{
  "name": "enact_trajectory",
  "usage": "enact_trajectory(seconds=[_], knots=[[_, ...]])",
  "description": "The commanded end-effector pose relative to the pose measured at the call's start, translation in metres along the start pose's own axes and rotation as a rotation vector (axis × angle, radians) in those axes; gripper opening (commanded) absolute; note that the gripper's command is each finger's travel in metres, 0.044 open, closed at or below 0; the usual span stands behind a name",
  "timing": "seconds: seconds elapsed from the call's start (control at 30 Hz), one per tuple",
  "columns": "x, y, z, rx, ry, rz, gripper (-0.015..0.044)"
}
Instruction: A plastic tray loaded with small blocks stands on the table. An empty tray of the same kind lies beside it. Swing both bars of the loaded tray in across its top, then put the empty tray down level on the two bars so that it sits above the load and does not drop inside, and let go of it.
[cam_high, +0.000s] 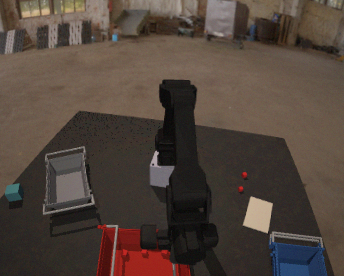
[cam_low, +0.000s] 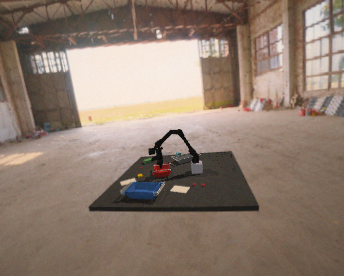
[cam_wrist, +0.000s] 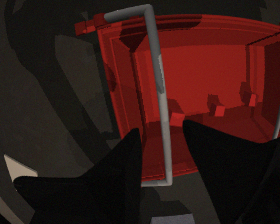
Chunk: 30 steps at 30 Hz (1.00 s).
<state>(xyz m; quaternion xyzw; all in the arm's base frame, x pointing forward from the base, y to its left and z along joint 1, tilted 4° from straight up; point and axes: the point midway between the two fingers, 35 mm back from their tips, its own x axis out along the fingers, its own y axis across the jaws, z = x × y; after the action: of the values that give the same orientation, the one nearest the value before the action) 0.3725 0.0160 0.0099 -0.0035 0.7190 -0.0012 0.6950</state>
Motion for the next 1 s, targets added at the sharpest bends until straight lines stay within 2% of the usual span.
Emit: enact_trajectory(seconds=[0.0,0.23,0.3,0.37,0.4,0.43,0.5,0.73,0.97], knots=[[-0.019,0.000,0.005,0.000,-0.004,0.000,0.0263],[-0.113,0.000,0.005,0.000,-0.004,0.000,0.0440],[-0.138,-0.001,-0.001,0.000,-0.004,0.000,0.0440],[-0.147,-0.001,-0.003,0.000,-0.003,0.000,0.0440],[-0.147,-0.001,-0.003,0.000,-0.003,0.000,0.0440],[-0.115,-0.004,0.005,0.010,-0.010,0.000,0.0440],[-0.112,-0.029,0.002,0.091,-0.013,0.000,0.0440],[-0.092,-0.136,-0.025,0.650,-0.020,-0.005,0.0440],[-0.071,-0.230,-0.085,1.231,-0.025,-0.011,0.0440]])
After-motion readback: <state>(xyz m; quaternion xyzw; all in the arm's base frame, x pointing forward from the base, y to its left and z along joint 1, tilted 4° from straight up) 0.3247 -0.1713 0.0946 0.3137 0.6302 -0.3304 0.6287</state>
